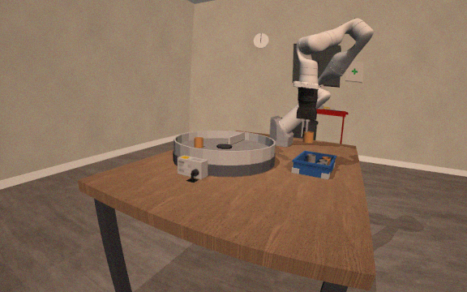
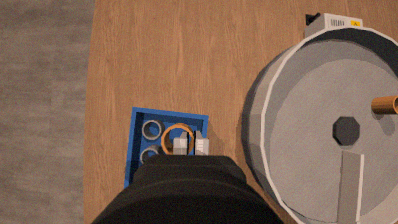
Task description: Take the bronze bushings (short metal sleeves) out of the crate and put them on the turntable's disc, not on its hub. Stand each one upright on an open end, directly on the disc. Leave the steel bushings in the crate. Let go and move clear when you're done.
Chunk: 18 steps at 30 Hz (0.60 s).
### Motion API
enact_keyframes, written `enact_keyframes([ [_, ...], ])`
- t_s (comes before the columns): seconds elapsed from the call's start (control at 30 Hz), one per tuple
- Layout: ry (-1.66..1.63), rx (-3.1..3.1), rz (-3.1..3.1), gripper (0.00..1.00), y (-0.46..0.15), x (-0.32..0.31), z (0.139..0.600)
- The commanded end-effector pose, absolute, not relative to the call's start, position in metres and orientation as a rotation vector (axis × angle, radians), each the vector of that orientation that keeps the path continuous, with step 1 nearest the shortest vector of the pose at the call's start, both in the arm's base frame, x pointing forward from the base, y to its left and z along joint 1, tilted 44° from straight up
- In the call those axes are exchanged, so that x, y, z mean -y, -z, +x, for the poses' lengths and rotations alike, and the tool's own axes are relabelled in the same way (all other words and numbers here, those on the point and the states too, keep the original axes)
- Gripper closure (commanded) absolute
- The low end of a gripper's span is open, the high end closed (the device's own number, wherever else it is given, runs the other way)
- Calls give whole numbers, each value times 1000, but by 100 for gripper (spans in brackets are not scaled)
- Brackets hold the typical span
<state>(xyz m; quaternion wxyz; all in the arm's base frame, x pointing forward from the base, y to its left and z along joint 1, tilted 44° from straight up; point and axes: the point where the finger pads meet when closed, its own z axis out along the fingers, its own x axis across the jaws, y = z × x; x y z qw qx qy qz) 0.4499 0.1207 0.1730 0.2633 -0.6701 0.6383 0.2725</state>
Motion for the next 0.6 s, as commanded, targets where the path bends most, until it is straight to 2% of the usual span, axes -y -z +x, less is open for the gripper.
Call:
enact_keyframes([
  [0.0,-736,-1731,-1816,100,-174,-118,449],
  [0.57,-736,-1732,-1815,100,-150,-93,440],
])
